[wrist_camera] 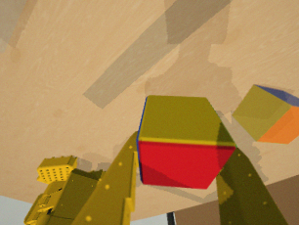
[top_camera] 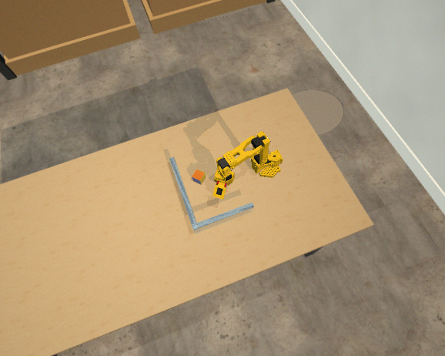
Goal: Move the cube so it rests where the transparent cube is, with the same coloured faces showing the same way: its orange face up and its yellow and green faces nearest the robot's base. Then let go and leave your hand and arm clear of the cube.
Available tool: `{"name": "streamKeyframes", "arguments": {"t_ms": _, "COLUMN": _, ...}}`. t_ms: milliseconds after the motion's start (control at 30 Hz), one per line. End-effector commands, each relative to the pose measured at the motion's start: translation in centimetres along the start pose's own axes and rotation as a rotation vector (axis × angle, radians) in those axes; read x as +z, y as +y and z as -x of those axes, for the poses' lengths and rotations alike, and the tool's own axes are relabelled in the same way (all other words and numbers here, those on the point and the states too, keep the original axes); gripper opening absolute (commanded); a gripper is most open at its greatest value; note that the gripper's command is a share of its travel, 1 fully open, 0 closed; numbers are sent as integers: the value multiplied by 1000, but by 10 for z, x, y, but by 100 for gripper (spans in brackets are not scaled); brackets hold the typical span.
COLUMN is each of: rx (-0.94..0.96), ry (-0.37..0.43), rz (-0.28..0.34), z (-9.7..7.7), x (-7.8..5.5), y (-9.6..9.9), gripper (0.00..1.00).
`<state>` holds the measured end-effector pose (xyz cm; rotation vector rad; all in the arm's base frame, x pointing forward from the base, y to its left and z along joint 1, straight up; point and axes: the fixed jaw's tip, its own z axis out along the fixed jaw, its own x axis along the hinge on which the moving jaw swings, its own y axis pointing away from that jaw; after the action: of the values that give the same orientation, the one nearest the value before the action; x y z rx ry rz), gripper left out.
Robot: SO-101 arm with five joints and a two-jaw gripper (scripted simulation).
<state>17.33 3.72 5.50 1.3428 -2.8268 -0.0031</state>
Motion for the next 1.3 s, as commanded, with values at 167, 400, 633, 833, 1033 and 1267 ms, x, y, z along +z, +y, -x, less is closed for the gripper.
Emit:
{"name": "streamKeyframes", "arguments": {"t_ms": 167, "rx": 1, "ry": -75, "rz": -63, "z": 6, "x": -22, "y": -6, "gripper": 22}}
{"name": "streamKeyframes", "arguments": {"t_ms": 400, "rx": 1, "ry": -75, "rz": -63, "z": 6, "x": -22, "y": -6, "gripper": 22}}
{"name": "streamKeyframes", "arguments": {"t_ms": 633, "rx": 1, "ry": -75, "rz": -63, "z": 6, "x": -22, "y": -6, "gripper": 22}}
{"name": "streamKeyframes", "arguments": {"t_ms": 833, "rx": -2, "ry": -81, "rz": -69, "z": 5, "x": -26, "y": -7, "gripper": 22}}
{"name": "streamKeyframes", "arguments": {"t_ms": 1033, "rx": -2, "ry": -81, "rz": -69, "z": 5, "x": -26, "y": -7, "gripper": 22}}
{"name": "streamKeyframes", "arguments": {"t_ms": 1267, "rx": -2, "ry": -81, "rz": -69, "z": 5, "x": -26, "y": -7, "gripper": 22}}
